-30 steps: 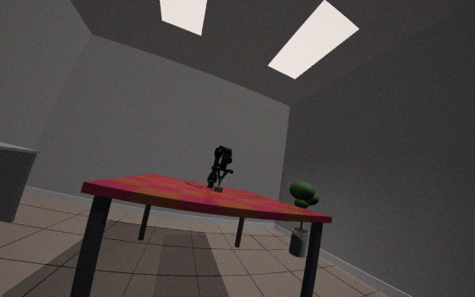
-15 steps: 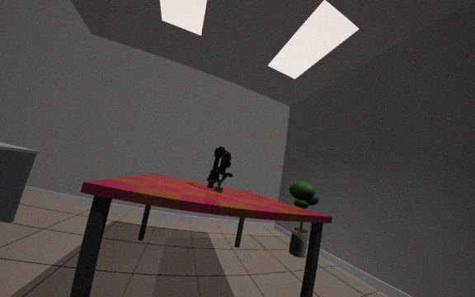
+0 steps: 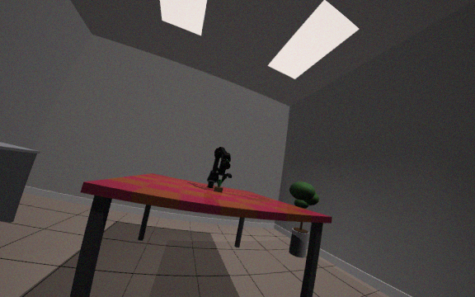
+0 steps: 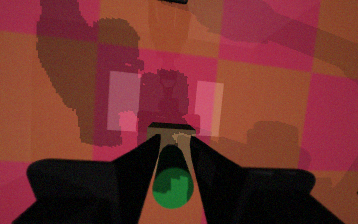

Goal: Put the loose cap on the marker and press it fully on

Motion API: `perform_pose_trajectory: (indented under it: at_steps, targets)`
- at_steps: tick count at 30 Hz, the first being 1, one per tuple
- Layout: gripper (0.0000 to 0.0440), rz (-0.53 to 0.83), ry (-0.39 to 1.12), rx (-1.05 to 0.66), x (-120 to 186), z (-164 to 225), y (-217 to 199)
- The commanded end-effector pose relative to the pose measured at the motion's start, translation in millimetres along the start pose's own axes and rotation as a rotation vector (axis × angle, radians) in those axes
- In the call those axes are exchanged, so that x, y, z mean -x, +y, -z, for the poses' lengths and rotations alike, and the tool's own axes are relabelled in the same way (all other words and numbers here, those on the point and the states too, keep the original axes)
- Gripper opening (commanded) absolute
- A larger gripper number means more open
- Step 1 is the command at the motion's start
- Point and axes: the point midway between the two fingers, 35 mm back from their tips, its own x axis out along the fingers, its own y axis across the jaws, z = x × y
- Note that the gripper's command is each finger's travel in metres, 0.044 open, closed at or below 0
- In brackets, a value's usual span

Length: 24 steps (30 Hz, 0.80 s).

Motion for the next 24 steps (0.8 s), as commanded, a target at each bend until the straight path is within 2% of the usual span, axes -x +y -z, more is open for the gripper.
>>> perform_pose_trajectory:
  at_steps: [1,4,12,24]
  targets:
    - [0.0173,0.011,-0.040,0.010,-6.9,-10.2,-1.4]
    - [0.0227,0.022,-0.048,0.014,-6.3,-16.3,-2.4]
    - [0.0437,0.038,-0.023,0.029,-7.3,-21.9,-4.0]
    - [0.0440,0.069,0.111,0.041,22.3,-14.2,-9.1]
